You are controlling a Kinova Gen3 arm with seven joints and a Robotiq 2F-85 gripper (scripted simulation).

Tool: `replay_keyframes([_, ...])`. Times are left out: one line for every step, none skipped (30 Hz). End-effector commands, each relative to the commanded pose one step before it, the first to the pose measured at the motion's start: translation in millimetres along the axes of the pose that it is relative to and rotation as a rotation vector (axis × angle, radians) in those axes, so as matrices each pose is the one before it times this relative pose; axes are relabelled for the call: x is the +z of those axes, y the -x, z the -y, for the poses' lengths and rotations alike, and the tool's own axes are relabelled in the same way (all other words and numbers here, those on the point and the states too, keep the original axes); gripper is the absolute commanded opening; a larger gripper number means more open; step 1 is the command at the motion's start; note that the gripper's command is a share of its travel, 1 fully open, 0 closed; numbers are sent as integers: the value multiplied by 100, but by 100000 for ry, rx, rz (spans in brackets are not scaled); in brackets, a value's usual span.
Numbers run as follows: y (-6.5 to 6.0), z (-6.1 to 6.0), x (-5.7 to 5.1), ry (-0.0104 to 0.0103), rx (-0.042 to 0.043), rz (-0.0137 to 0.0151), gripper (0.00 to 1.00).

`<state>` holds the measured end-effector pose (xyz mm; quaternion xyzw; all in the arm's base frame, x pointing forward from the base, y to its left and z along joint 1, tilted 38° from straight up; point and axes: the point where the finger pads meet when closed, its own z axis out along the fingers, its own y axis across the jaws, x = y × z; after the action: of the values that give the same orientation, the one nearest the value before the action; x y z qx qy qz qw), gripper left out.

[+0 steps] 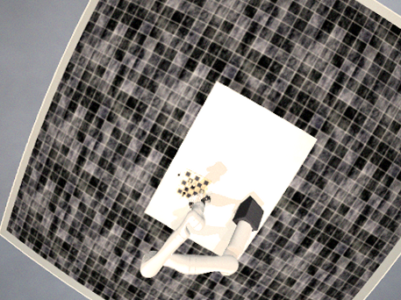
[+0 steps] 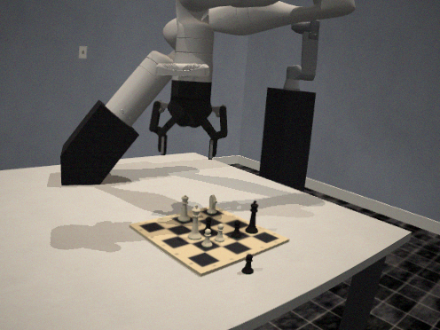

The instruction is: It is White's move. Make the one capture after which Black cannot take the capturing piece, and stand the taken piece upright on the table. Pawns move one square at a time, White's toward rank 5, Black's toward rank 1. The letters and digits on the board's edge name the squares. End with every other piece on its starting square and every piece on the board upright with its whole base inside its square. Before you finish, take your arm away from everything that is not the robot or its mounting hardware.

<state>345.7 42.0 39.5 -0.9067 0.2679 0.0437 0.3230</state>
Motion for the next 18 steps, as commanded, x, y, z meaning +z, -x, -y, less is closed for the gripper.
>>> replay_keyframes([-213, 122, -805, -389, -133, -747, 100])
replay_keyframes([0, 0, -318, 0, 0, 0, 100])
replay_keyframes([0, 0, 0, 0, 0, 0, 100])
replay_keyframes([0, 0, 0, 0, 0, 0, 100])
replay_keyframes([1, -1, -344, 1, 1, 0, 100])
replay_keyframes([-1, 1, -366, -1, -1, 0, 100])
replay_keyframes([0, 0, -382, 0, 0, 0, 100])
replay_keyframes([0, 0, -391, 0, 0, 0, 100])
replay_keyframes([0, 0, -394, 1, 1, 0, 100])
replay_keyframes([0, 0, -389, 0, 0, 0, 100])
replay_keyframes([0, 1, -379, -1, -1, 0, 100])
replay_keyframes([0, 0, -361, 0, 0, 0, 100])
replay_keyframes([0, 0, -336, 1, 1, 0, 100])
replay_keyframes([0, 0, -307, 0, 0, 0, 100])
replay_keyframes([0, 0, -272, 0, 0, 0, 100])
replay_keyframes([0, 0, -233, 1, 0, 0, 100])
replay_keyframes([0, 0, -192, 0, 0, 0, 100])
replay_keyframes([0, 0, -150, -1, -1, 0, 100])
